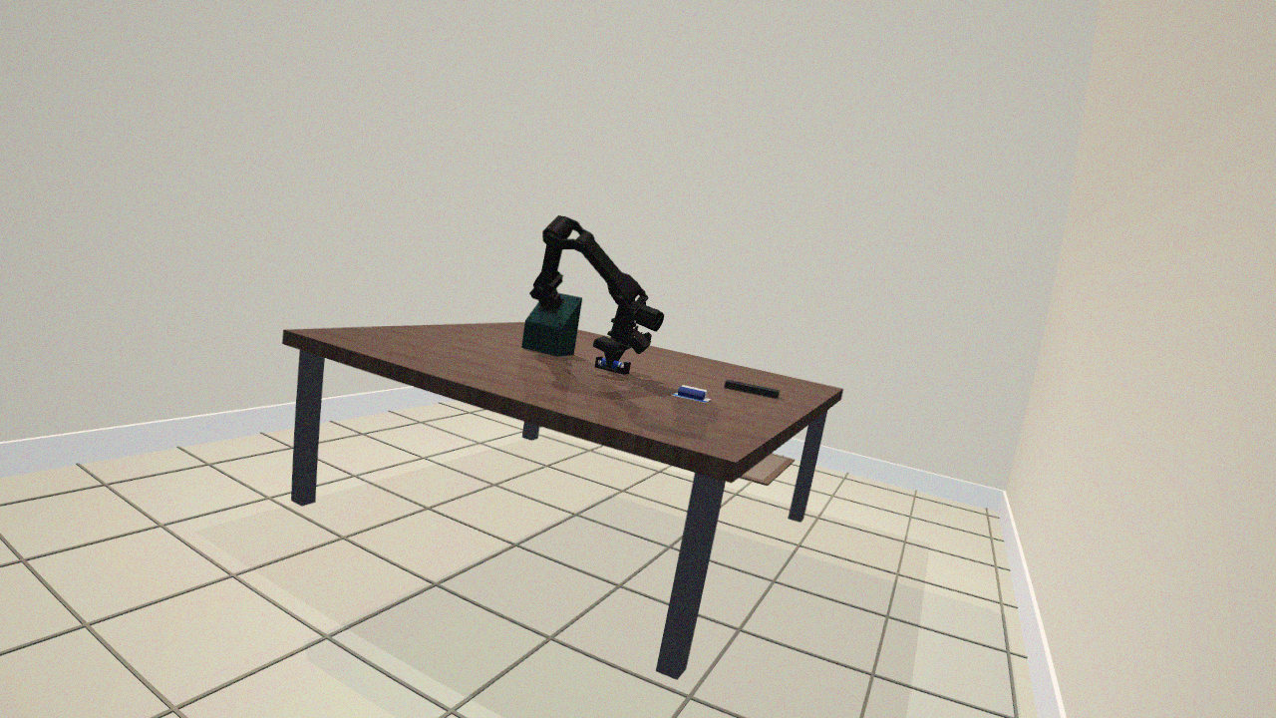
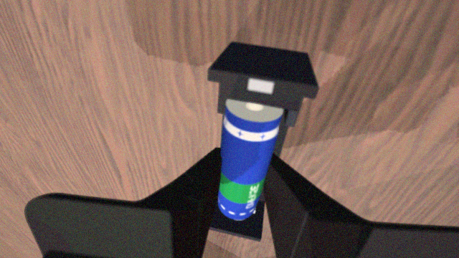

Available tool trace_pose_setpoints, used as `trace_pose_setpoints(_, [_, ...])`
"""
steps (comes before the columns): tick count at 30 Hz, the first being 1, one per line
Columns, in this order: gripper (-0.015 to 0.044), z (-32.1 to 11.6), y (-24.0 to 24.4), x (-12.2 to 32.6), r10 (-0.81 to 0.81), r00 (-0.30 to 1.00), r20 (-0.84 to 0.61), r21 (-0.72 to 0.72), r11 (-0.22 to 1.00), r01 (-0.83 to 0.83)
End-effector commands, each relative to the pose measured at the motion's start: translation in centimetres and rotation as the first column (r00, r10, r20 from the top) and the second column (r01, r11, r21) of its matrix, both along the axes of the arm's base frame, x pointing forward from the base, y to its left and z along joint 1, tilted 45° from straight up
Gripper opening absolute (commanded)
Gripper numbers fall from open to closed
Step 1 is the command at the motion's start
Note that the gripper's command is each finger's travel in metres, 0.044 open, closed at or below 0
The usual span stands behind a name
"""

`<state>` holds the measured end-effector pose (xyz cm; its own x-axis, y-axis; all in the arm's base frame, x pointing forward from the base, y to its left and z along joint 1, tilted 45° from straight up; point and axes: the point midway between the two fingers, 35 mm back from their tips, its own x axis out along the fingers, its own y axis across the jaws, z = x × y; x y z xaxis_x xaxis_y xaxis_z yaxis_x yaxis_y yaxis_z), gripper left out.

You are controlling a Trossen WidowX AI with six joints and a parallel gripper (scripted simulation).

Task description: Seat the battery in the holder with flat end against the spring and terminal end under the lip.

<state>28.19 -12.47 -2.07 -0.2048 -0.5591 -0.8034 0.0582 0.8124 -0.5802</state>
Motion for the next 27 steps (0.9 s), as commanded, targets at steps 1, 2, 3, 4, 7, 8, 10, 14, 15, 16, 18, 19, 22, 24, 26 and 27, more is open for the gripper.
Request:
trace_pose_setpoints(1, [0.0077, -0.1, -0.2, -0.2, -0.013, 1.000, -0.017, 0.000, 1.000, 0.013])
trace_pose_setpoints(2, [0.0077, -0.1, -0.2, -0.2, -0.013, 1.000, -0.017, 0.001, 1.000, 0.013])
trace_pose_setpoints(3, [0.0077, -0.1, -0.2, -0.2, -0.014, 1.000, -0.018, 0.001, 1.000, 0.014])
trace_pose_setpoints(4, [0.0077, -0.1, -0.2, -0.1, -0.014, 1.000, -0.018, 0.001, 1.000, 0.014])
trace_pose_setpoints(7, [0.0077, -0.1, -0.2, -0.1, -0.014, 1.000, -0.018, 0.001, 1.000, 0.014])
trace_pose_setpoints(8, [0.0077, -0.1, -0.2, 0.0, -0.014, 1.000, -0.018, 0.001, 1.000, 0.014])
trace_pose_setpoints(10, [0.0077, 0.0, -0.3, 0.1, -0.014, 1.000, -0.017, 0.001, 1.000, 0.014])
trace_pose_setpoints(14, [0.0077, 0.0, -0.3, 0.5, -0.013, 1.000, -0.017, 0.002, 1.000, 0.013])
trace_pose_setpoints(15, [0.0077, 0.0, -0.3, 0.5, -0.013, 1.000, -0.017, 0.002, 1.000, 0.013])
trace_pose_setpoints(16, [0.0077, 0.0, -0.3, 0.6, -0.013, 1.000, -0.016, 0.002, 1.000, 0.013])
trace_pose_setpoints(18, [0.0077, 0.0, -0.3, 0.8, -0.013, 1.000, -0.016, 0.002, 1.000, 0.013])
trace_pose_setpoints(19, [0.0077, 0.0, -0.3, 0.9, -0.013, 1.000, -0.016, 0.002, 1.000, 0.013])
trace_pose_setpoints(22, [0.0077, 0.0, -0.3, 1.1, -0.013, 1.000, -0.015, 0.002, 1.000, 0.013])
trace_pose_setpoints(24, [0.0077, 0.0, -0.3, 1.2, -0.013, 1.000, -0.014, 0.002, 1.000, 0.013])
trace_pose_setpoints(26, [0.0077, 0.1, -0.3, 1.3, -0.011, 1.000, -0.012, 0.002, 1.000, 0.011])
trace_pose_setpoints(27, [0.0077, 0.1, -0.3, 1.3, -0.011, 1.000, -0.011, 0.002, 1.000, 0.011])
